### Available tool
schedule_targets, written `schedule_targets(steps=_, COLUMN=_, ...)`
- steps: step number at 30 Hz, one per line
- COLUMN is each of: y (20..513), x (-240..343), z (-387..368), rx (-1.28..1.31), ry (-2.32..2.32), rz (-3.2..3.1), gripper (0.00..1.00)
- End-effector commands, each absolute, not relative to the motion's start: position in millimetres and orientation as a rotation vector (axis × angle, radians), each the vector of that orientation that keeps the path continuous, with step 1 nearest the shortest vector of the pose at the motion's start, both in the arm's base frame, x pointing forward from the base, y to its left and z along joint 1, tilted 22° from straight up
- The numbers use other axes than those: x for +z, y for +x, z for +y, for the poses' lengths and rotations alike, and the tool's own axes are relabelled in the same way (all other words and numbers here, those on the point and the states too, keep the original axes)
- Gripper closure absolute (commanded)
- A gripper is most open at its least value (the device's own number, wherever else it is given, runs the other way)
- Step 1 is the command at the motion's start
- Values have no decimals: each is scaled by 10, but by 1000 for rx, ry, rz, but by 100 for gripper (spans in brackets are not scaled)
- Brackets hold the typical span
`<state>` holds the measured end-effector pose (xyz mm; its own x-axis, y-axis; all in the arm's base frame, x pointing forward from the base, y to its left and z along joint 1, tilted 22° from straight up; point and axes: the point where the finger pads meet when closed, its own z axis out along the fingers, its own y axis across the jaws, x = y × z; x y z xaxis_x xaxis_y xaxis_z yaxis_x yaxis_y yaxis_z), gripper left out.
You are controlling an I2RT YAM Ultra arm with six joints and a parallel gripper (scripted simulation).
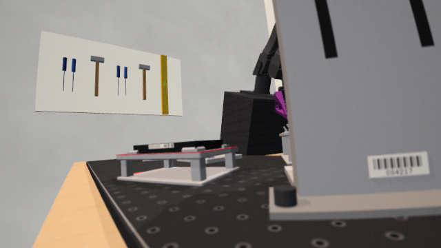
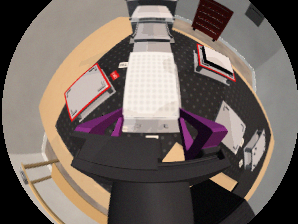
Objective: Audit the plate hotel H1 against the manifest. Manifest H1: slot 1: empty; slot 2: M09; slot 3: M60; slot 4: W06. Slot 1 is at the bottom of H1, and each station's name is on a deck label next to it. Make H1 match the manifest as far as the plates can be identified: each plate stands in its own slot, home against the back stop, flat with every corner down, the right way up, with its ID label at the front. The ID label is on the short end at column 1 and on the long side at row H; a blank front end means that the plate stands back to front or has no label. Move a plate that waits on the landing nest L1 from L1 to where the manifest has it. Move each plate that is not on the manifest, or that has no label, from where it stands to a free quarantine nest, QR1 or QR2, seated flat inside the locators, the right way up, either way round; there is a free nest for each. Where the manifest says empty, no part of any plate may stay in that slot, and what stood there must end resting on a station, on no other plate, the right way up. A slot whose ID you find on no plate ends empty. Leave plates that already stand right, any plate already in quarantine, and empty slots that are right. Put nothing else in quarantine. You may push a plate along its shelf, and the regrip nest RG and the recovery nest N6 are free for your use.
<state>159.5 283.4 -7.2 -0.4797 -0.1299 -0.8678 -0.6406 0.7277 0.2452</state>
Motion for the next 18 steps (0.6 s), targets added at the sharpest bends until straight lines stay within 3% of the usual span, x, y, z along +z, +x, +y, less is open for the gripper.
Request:
schedule_targets(steps=1, y=1592, x=-92, z=2806, rx=683, ry=-593, rz=2019, gripper=14)
schedule_targets(steps=18, y=1580, x=46, z=2753, rx=683, ry=-593, rz=2019, gripper=14)
